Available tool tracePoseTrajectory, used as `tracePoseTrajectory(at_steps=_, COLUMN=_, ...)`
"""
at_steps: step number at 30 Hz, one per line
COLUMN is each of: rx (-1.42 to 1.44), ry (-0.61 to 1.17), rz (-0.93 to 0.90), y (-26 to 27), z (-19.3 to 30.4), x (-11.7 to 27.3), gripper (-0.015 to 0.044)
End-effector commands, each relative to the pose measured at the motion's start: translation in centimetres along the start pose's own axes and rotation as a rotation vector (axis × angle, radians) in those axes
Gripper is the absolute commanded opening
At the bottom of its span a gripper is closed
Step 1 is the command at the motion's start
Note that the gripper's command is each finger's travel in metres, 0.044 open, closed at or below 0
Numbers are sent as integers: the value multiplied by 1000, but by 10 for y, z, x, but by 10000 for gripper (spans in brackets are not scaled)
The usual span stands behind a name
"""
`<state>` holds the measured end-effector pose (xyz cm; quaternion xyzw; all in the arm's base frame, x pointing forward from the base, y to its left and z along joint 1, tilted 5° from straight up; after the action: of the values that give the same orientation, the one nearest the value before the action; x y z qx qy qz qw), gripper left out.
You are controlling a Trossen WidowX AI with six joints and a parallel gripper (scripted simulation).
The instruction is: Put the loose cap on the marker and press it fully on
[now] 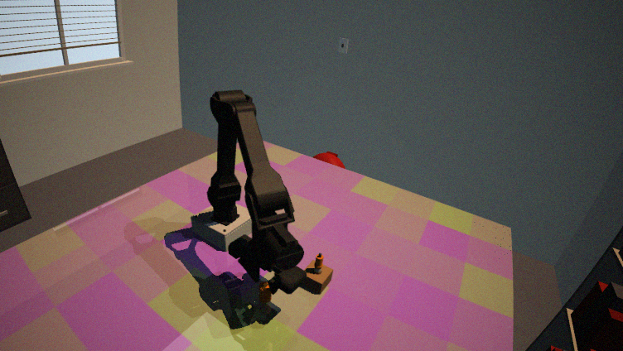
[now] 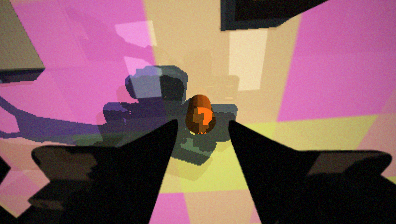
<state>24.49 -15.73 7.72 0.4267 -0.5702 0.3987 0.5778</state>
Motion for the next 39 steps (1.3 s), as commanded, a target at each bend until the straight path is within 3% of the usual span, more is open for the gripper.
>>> tracePoseTrajectory(at_steps=1, rx=6, ry=-6, rz=-11, y=1, z=0, x=-10, gripper=251)
tracePoseTrajectory(at_steps=21, rx=7, ry=-6, rz=-12, y=3, z=-1, x=-36, gripper=251)
tracePoseTrajectory(at_steps=25, rx=7, ry=-6, rz=-12, y=2, z=-1, x=-36, gripper=146)
tracePoseTrajectory(at_steps=34, rx=7, ry=-6, rz=-12, y=2, z=-1, x=-36, gripper=86)
tracePoseTrajectory(at_steps=37, rx=7, ry=-6, rz=-12, y=2, z=-1, x=-31, gripper=8)
tracePoseTrajectory(at_steps=39, rx=7, ry=-6, rz=-11, y=1, z=0, x=-25, gripper=0)
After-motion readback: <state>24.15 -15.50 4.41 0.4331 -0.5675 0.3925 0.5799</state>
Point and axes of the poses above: the point midway between the two fingers, 35 mm back from their tips, its own x axis back along the fingers, its own y axis across the jaws, z = x × y, the point moved 7 cm from there along x, back along the fingers, and after that the axes turned 8 degrees about -x, right-handed, at the moved point
